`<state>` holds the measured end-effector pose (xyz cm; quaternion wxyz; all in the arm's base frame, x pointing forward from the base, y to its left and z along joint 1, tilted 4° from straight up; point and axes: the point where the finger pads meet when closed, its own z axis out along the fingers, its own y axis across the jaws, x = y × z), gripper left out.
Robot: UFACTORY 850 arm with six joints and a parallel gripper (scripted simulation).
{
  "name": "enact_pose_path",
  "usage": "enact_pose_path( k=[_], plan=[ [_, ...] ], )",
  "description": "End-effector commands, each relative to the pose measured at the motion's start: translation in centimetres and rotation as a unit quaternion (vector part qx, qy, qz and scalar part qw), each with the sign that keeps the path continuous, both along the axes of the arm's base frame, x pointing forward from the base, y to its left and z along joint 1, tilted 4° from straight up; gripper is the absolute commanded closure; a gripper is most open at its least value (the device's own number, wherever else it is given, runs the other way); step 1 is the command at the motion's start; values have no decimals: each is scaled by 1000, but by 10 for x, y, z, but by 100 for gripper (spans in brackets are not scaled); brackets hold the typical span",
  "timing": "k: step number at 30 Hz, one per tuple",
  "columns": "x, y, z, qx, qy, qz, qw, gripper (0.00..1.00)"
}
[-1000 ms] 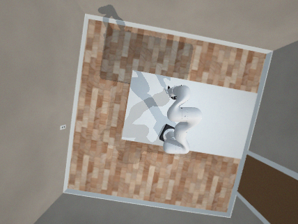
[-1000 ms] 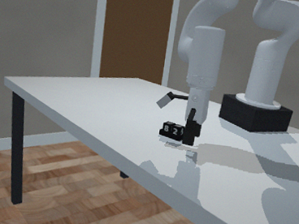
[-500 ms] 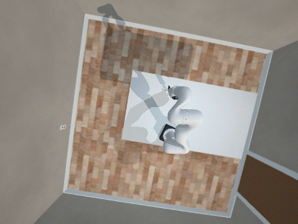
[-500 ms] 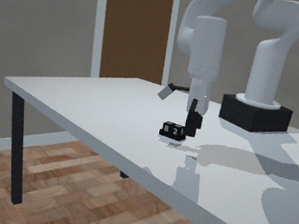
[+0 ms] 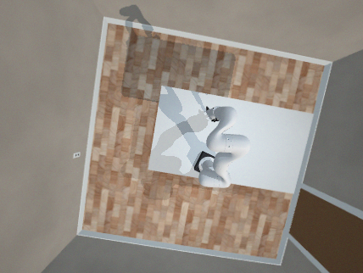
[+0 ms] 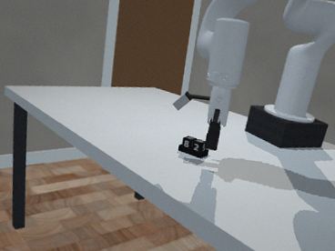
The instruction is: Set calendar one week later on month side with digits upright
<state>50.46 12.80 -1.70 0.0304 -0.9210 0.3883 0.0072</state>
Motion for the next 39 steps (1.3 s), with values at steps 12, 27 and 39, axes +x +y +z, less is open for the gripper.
enact_pose_path(
  k=[12, 27, 39],
  plan=[
    [-9, -26, -1, 3, -7, 75, 997, 0],
    [-18, -52, -3, 2, -11, 143, 990, 0],
    [-26, -74, -5, 2, -12, 163, 987, 0]
  ],
)
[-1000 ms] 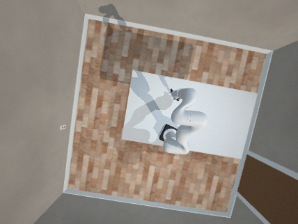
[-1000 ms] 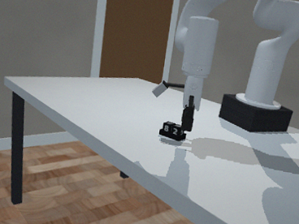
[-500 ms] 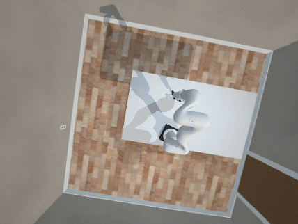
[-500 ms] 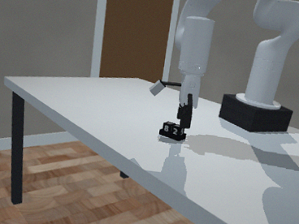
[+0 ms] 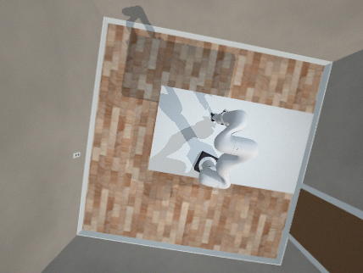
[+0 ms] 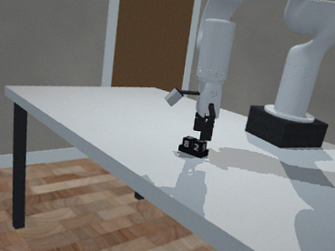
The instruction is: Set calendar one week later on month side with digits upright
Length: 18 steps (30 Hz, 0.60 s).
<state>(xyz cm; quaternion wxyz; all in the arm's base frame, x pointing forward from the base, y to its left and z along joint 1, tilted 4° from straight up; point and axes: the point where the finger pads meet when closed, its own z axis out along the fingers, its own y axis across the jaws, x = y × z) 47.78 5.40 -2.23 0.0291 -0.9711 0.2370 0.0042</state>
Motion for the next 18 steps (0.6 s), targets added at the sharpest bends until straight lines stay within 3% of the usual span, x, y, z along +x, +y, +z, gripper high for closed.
enact_pose_path(
  k=[1, 8, 18],
  plan=[
    [0, -1, 0, 5, -5, 15, 1000, 0],
    [-8, -23, -1, 5, -7, 52, 999, 0],
    [-9, -28, -2, 4, -10, 96, 995, 0]
  ],
)
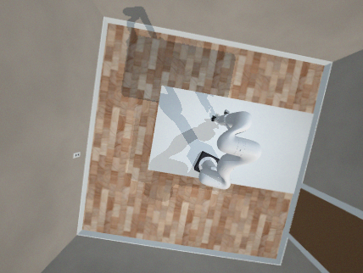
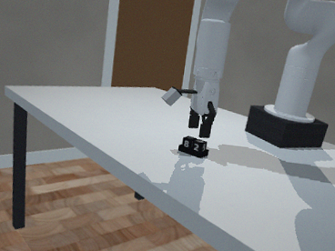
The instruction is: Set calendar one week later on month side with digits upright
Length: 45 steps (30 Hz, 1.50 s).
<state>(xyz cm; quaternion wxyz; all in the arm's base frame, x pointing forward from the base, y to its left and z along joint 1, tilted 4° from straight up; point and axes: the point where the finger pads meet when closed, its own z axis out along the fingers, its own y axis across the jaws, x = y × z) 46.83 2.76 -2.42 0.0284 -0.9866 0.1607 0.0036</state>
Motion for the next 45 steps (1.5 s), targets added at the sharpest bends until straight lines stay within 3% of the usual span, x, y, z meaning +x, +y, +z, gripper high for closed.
enact_pose_path(
  k=[1, 6, 16, 26, 31, 41, 45],
  plan=[
    [0, -3, 0, 6, -8, 33, 999, 0],
    [-7, -22, -1, 6, -8, 33, 999, 0],
    [-9, -26, -1, 5, -11, 76, 997, 0],
    [-17, -49, -3, 5, -12, 94, 996, 0],
    [-19, -55, -4, 5, -15, 148, 989, 0],
    [-26, -74, -5, 5, -15, 152, 988, 0],
    [-27, -77, -5, 4, -18, 201, 979, 0]
  ],
)
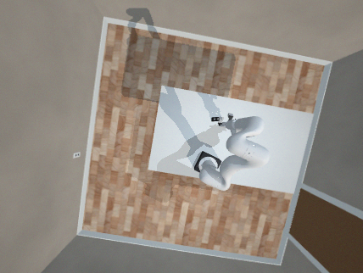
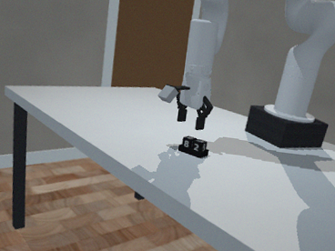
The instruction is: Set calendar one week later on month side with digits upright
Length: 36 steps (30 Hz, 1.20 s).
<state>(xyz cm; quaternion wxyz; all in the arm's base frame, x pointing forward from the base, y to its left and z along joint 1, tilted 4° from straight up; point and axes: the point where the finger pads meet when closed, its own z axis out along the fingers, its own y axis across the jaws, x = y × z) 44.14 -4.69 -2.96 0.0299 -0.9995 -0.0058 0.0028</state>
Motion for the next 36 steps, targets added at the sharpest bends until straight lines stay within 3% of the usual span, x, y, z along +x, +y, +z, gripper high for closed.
enact_pose_path(
  k=[1, 7, 22, 36],
  plan=[
    [-2, -8, 0, 5, -12, 40, 999, 0],
    [-8, -24, -1, 5, -12, 40, 999, 0],
    [-8, -23, -9, 5, -12, 40, 999, 0],
    [-8, -22, -33, 5, -12, 40, 999, 0]
  ],
)
